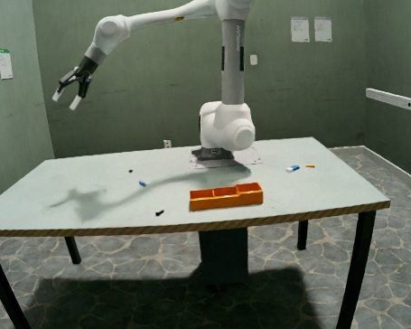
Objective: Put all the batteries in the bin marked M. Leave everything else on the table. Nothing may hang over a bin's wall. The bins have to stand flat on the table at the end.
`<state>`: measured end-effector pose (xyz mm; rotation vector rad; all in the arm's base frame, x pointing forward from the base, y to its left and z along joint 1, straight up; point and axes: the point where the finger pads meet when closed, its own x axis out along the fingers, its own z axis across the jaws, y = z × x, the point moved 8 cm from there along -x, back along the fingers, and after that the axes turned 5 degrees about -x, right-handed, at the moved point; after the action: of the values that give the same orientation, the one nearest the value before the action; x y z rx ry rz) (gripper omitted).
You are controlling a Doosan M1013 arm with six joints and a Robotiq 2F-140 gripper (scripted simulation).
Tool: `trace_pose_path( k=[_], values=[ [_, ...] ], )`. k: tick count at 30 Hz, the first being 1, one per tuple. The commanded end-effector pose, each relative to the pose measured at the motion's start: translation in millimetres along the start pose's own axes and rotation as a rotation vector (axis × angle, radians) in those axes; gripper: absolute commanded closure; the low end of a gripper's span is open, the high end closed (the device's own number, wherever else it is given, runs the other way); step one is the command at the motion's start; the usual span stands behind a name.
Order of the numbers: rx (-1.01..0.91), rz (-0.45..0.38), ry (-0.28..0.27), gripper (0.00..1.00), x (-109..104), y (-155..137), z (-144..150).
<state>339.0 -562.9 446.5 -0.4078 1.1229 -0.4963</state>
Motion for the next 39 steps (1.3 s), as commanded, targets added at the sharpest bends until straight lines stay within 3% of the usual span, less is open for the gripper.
trace_pose_path(
  k=[1, 17, 18, 32, 34, 39],
  values=[
    [0.0, -0.001, -0.001, 0.0, -1, -1, 0],
    [0.0, -0.001, -0.001, 0.0, -1, -1, 0],
    [0.0, -0.001, -0.001, 0.85, 6, 4, -3],
    [0.0, -0.001, -0.001, 0.85, 93, 68, -47],
    [0.0, -0.001, -0.001, 0.85, 93, 68, -47],
    [0.0, -0.001, -0.001, 0.85, 124, 90, -63]
  ],
)
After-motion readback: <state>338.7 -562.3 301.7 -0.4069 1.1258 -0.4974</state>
